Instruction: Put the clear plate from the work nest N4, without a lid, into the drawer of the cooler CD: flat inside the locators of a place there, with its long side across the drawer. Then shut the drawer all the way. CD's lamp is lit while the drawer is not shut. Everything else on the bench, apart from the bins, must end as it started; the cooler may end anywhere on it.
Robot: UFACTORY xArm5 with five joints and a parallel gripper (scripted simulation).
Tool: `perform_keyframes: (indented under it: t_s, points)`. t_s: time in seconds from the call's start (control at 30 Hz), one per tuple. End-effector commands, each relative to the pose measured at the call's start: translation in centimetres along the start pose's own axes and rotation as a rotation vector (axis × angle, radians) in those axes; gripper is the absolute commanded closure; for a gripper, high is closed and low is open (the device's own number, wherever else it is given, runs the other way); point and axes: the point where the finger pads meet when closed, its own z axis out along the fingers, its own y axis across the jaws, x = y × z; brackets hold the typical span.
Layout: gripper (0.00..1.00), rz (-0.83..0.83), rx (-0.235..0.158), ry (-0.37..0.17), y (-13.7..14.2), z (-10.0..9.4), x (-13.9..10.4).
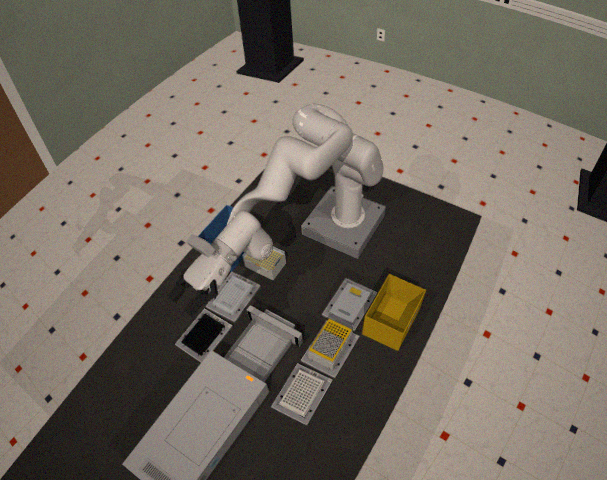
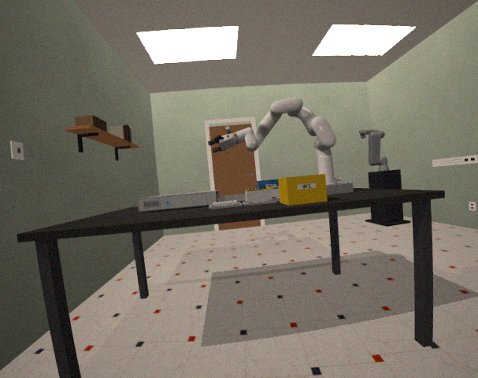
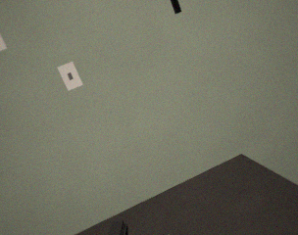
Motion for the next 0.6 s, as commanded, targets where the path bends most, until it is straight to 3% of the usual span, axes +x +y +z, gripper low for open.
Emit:
perform_keyframes:
  t_s: [0.0, 0.13, 0.2, 0.37, 0.43, 0.5, 0.57]
  points:
    - [0.0, -0.03, -0.025, -0.105, -0.7, -0.1, -0.8]
    - [0.0, -0.072, -0.049, -0.23, -1.4, -1.1, -2.4]
    - [0.0, -0.074, -0.05, -0.236, -1.4, -1.2, -2.6]
    - [0.0, -0.117, -0.07, -0.363, -1.9, -2.5, -4.3]
    - [0.0, -0.118, -0.07, -0.365, -2.0, -2.7, -4.5]
    - [0.0, -0.14, -0.079, -0.427, -2.1, -3.5, -5.2]
    - [0.0, -0.14, -0.079, -0.427, -2.1, -3.5, -5.2]
